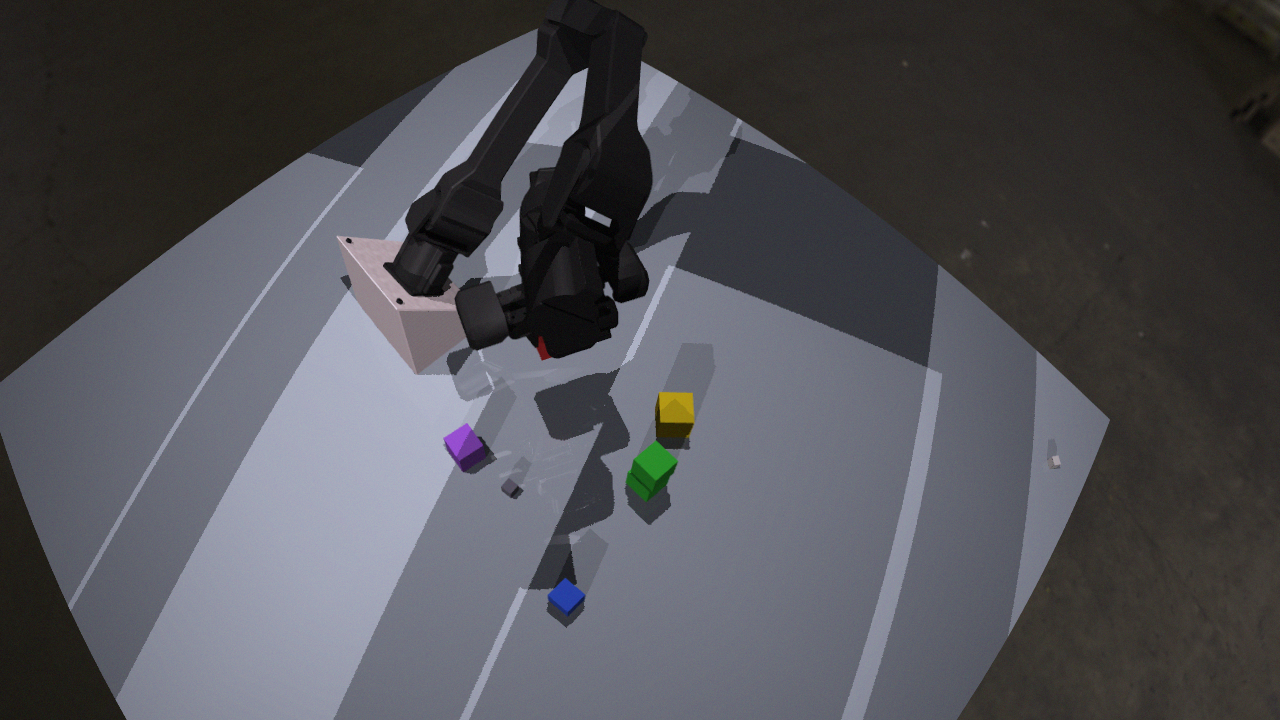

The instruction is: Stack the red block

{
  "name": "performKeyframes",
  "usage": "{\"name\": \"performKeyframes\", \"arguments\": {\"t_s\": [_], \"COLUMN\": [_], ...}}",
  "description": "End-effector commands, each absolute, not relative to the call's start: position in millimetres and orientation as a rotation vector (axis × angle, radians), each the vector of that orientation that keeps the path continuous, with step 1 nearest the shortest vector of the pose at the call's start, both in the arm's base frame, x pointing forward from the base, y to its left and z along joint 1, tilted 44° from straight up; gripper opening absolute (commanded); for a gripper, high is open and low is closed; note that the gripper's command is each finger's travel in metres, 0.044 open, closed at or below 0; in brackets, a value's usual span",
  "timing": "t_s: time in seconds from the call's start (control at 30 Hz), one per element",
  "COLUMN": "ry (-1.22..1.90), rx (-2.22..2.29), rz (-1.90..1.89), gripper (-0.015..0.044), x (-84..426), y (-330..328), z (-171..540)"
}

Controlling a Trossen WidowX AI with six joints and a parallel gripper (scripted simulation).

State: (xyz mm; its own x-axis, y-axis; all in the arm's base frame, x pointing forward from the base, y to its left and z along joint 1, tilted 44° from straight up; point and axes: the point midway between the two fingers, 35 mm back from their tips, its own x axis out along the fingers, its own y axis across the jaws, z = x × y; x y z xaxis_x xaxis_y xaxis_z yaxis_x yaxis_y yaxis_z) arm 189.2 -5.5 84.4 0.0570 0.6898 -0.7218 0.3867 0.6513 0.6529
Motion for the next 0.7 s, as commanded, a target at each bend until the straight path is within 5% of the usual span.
{"name": "performKeyframes", "arguments": {"t_s": [0.0,0.67], "ry": [1.561,1.558], "rx": [0.916,0.912], "rz": [0.29,0.286], "gripper": [0.0,0.0], "x": [188.0,233.3], "y": [-16.3,-28.6], "z": [95.8,102.2]}}
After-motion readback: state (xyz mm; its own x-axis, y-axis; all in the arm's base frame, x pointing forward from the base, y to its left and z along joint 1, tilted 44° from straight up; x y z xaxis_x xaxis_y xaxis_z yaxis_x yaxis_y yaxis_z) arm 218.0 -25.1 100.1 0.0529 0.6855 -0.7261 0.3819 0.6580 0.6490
